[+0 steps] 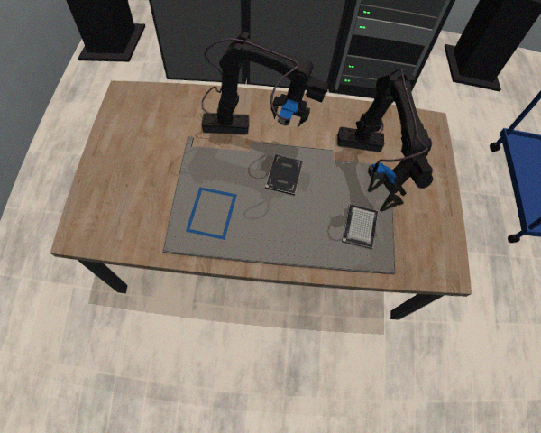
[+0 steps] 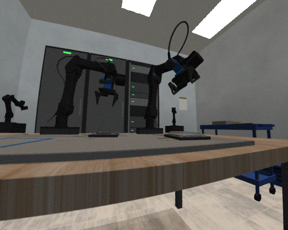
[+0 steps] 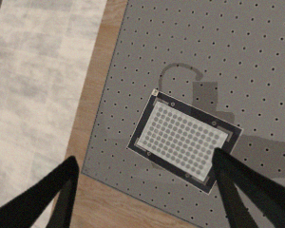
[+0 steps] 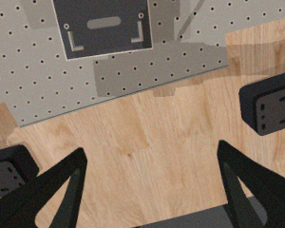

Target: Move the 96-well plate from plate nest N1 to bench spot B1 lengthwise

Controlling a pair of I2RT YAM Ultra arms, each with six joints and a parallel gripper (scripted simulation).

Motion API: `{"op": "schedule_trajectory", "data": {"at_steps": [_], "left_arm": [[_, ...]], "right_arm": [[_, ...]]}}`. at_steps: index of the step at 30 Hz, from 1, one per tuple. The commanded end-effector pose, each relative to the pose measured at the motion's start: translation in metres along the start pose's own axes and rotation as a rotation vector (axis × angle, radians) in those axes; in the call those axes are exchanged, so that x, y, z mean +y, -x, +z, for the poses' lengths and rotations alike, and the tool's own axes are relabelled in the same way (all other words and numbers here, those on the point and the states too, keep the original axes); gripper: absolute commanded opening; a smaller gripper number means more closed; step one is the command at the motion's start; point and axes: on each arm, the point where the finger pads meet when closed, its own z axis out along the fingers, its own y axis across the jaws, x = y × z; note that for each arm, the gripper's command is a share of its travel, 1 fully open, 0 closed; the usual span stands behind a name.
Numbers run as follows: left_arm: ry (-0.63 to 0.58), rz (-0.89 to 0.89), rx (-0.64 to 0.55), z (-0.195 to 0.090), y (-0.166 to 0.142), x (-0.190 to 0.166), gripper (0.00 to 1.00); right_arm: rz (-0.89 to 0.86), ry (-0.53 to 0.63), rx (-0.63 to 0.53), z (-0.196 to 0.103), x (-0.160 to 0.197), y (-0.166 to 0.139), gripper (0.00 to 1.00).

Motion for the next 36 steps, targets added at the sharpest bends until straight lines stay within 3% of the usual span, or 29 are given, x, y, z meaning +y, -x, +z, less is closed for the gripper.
{"op": "schedule_trajectory", "data": {"at_steps": [1,18,21,28,36], "left_arm": [[0.008,0.005,-0.002,-0.002,0.002,0.001,1.0],[0.008,0.005,-0.002,-0.002,0.002,0.001,1.0],[0.039,-0.018,0.009,-0.002,0.0,0.007,1.0],[0.161,-0.232,0.043,0.008,-0.01,0.01,1.0],[0.237,-0.426,0.075,0.02,-0.023,-0.004,1.0]], "right_arm": [[0.002,0.014,-0.002,-0.003,0.001,0.001,1.0],[0.002,0.014,-0.002,-0.003,0.001,0.001,1.0],[-0.024,0.066,0.0,-0.001,0.014,0.001,1.0],[-0.179,0.352,-0.035,0.015,0.079,0.013,1.0],[-0.296,0.524,-0.114,0.031,0.112,0.029,1.0]]}}
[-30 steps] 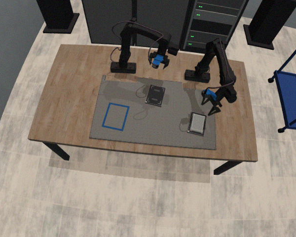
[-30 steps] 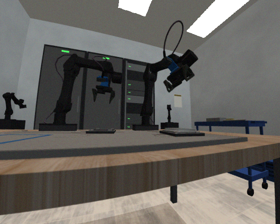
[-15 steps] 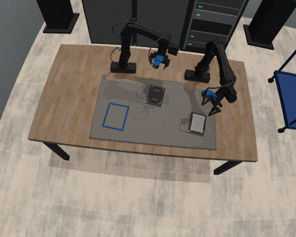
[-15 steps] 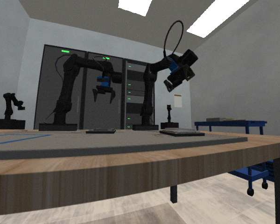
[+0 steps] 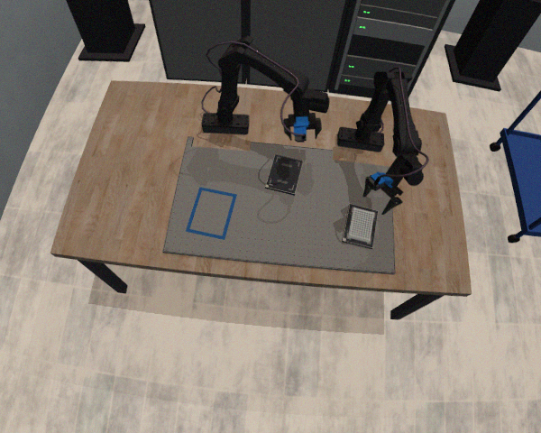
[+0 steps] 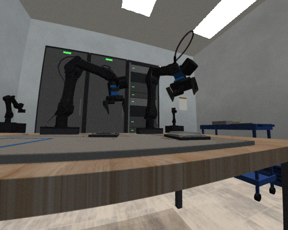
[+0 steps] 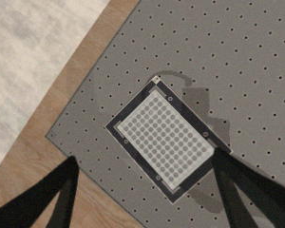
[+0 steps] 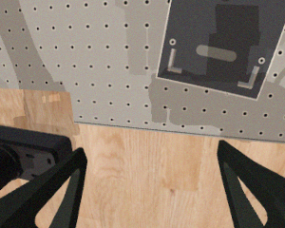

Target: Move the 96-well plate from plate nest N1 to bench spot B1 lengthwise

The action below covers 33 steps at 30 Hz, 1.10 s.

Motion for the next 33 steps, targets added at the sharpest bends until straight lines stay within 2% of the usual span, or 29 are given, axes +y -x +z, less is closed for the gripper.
{"op": "schedule_trajectory", "data": {"at_steps": [1,13,15,25,33], "left_arm": [[0.125,-0.126,-0.006,-0.002,0.004,0.007,1.0],[0.226,-0.408,0.047,0.018,-0.02,-0.011,1.0],[0.226,-0.408,0.047,0.018,-0.02,-0.011,1.0],[0.303,-0.622,0.092,0.034,-0.039,-0.022,1.0],[0.342,-0.724,0.111,0.041,-0.047,-0.028,1.0]], "right_arm": [[-0.102,0.231,-0.091,0.002,0.034,0.024,1.0],[-0.313,0.448,-0.314,0.021,0.051,0.06,1.0],[-0.313,0.448,-0.314,0.021,0.051,0.06,1.0],[-0.495,0.576,-0.583,0.012,0.051,0.087,1.0],[-0.591,0.608,-0.745,0.003,0.043,0.098,1.0]]}}
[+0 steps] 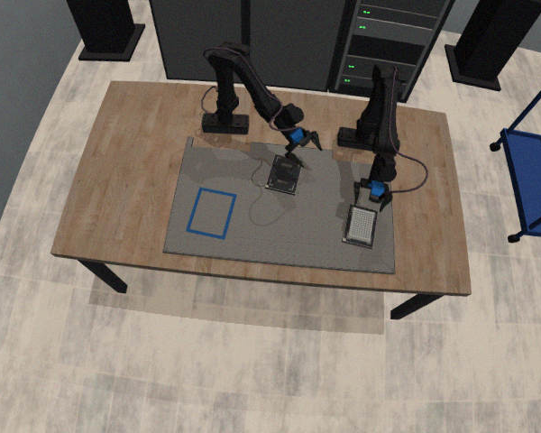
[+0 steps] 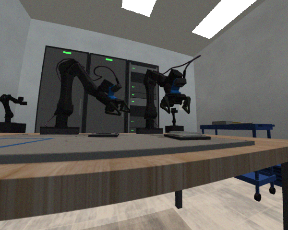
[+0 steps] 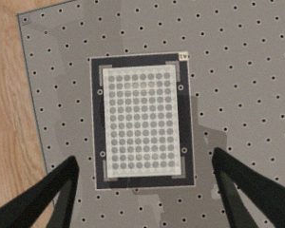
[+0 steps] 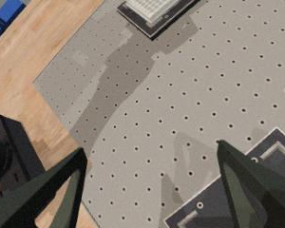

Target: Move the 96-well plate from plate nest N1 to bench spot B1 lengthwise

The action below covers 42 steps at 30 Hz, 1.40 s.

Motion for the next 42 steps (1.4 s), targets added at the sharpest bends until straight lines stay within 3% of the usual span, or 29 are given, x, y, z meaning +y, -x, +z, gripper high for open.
{"op": "schedule_trajectory", "data": {"at_steps": [1,14,29,34,42], "left_arm": [[0.055,-0.089,-0.008,0.003,0.0,0.003,1.0],[0.081,-0.176,0.036,0.014,-0.014,-0.004,1.0],[0.08,-0.174,0.03,0.012,-0.013,-0.005,1.0],[0.073,-0.155,0.08,0.012,-0.02,-0.006,1.0],[0.021,-0.089,0.359,0.015,-0.034,-0.004,1.0]], "right_arm": [[-0.111,0.097,-0.229,-0.012,0.01,0.045,1.0],[-0.387,0.058,-0.53,-0.058,-0.013,0.059,1.0],[-0.415,0.032,-0.528,-0.065,-0.026,0.045,1.0],[-0.415,0.032,-0.528,-0.065,-0.026,0.045,1.0],[-0.414,0.031,-0.528,-0.065,-0.026,0.045,1.0]]}}
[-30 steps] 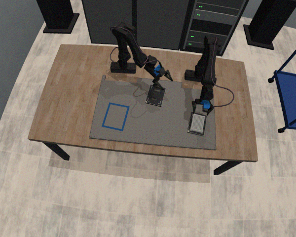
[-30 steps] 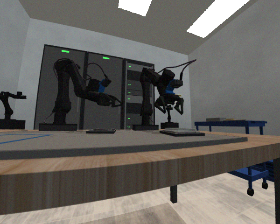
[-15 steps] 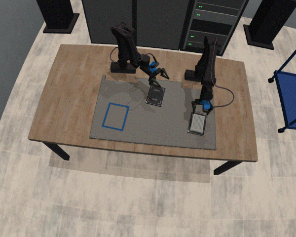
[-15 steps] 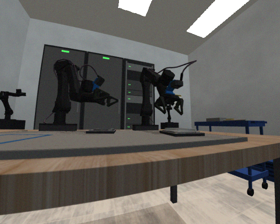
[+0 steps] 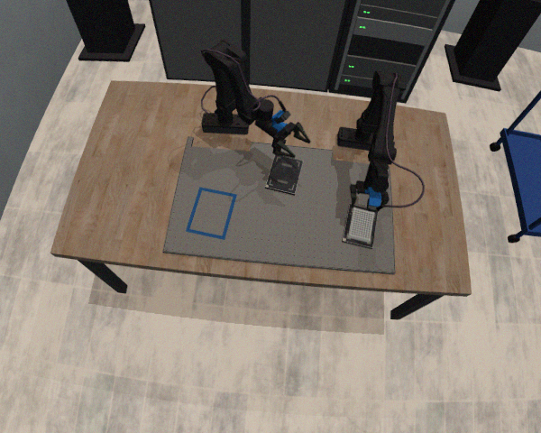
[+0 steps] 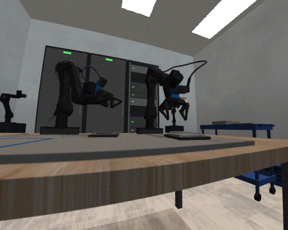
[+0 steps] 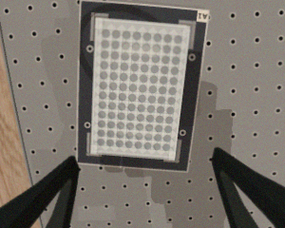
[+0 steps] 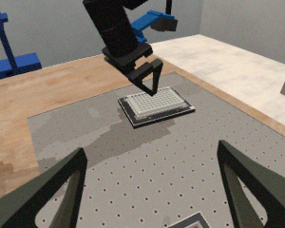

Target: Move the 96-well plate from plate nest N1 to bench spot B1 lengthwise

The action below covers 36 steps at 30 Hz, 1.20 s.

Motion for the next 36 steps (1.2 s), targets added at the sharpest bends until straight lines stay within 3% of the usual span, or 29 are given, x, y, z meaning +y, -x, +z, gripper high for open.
{"op": "schedule_trajectory", "data": {"at_steps": [1,6,16,28,36], "left_arm": [[-0.02,0.052,0.171,0.0,-0.004,0.002,1.0],[-0.03,0.09,0.287,0.005,0.009,0.004,1.0],[-0.029,0.134,0.394,0.014,0.027,0.006,1.0],[-0.025,0.146,0.386,0.02,0.043,0.005,1.0],[-0.025,0.141,0.4,0.035,0.031,0.008,1.0]], "right_arm": [[-0.008,-0.002,0.004,-0.002,-0.002,-0.004,1.0],[-0.008,-0.002,0.004,-0.002,-0.002,-0.004,1.0],[-0.008,-0.002,0.004,-0.002,-0.002,-0.004,1.0],[-0.008,-0.002,0.004,-0.002,-0.002,-0.004,1.0],[-0.008,-0.002,0.004,-0.002,-0.002,-0.004,1.0]]}}
